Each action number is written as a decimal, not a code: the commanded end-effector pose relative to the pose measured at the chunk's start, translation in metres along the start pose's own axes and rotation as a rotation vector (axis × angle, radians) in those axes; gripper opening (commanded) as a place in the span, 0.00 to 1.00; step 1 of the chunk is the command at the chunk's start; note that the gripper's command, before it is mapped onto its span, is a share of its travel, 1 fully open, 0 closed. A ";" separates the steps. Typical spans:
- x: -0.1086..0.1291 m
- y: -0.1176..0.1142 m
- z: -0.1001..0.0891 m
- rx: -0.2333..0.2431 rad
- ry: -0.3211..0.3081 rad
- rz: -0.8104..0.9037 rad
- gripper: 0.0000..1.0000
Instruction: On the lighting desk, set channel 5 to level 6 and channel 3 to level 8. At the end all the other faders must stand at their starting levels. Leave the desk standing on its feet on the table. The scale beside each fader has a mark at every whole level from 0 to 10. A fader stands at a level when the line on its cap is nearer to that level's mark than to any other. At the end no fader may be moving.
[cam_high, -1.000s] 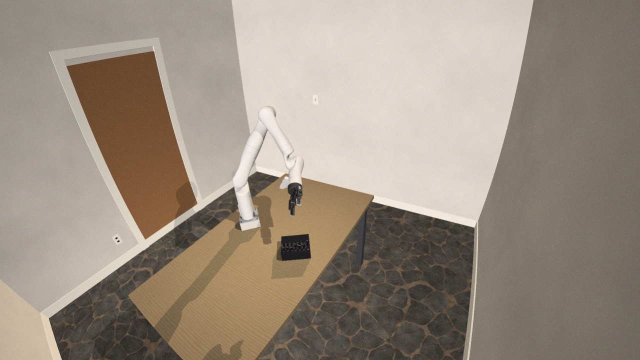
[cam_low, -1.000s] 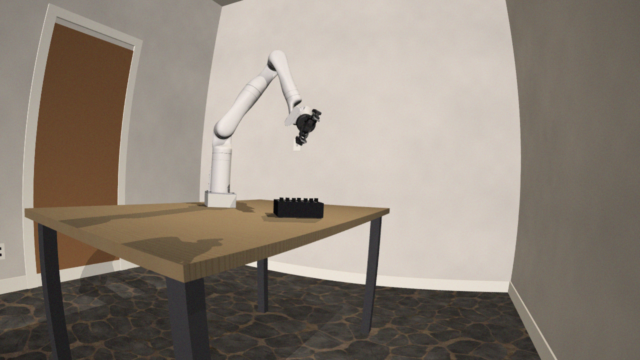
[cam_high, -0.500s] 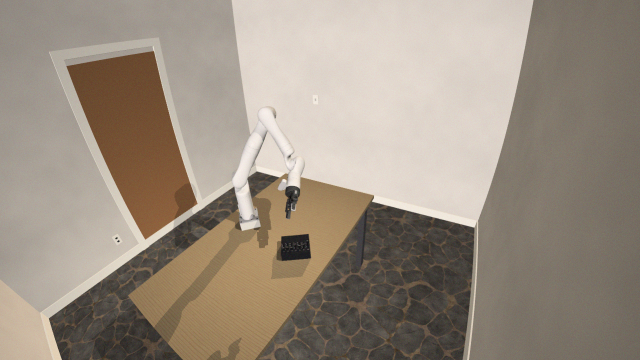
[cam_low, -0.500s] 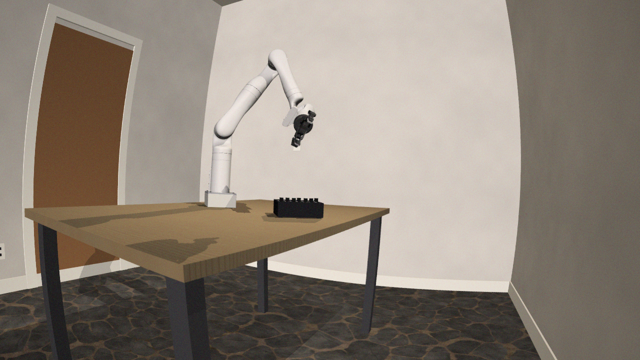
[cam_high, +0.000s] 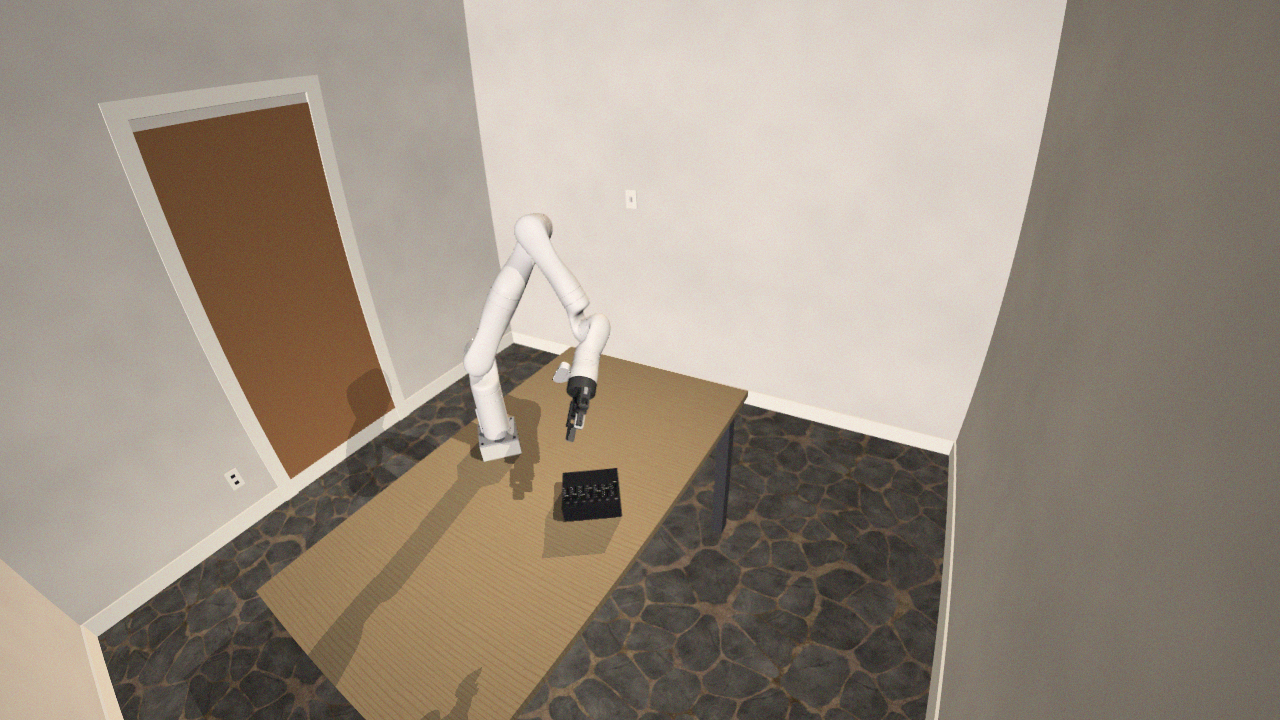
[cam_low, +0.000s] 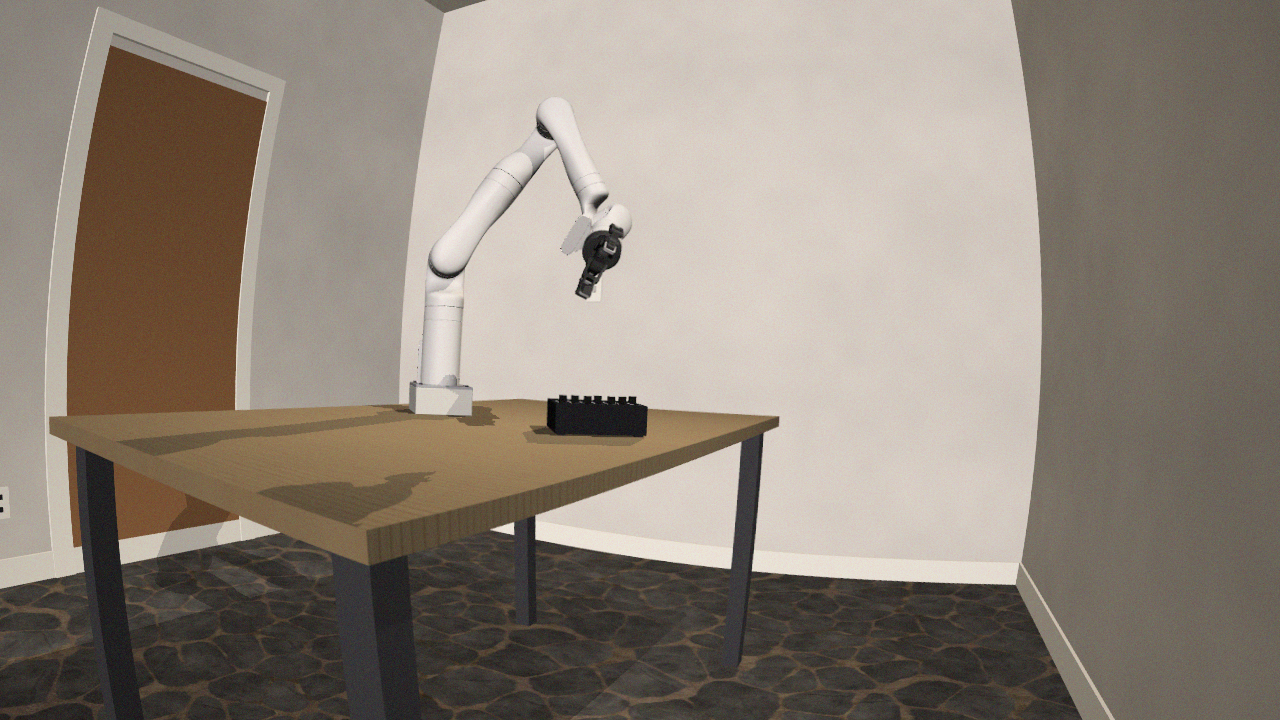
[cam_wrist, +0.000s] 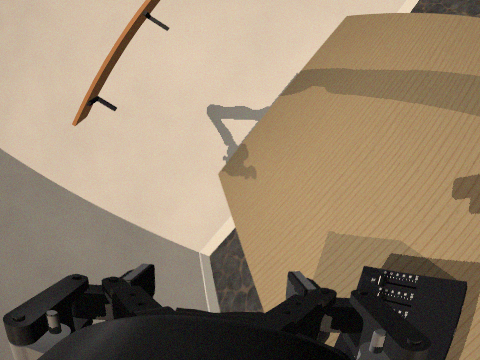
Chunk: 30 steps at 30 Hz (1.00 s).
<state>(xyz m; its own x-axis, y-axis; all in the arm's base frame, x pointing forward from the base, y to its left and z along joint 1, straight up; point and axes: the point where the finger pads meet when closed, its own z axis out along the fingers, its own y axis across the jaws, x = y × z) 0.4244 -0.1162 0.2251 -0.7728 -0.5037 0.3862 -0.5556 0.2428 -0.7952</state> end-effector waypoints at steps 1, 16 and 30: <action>0.001 -0.001 0.001 -0.002 0.003 0.005 1.00; 0.010 0.013 0.009 -0.079 0.034 0.028 1.00; 0.021 0.036 0.017 -0.197 0.074 0.069 1.00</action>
<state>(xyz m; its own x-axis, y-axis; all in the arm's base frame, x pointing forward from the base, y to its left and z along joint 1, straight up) 0.3970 -0.1296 0.2000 -0.8183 -0.4337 0.3772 -0.5516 0.4080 -0.7275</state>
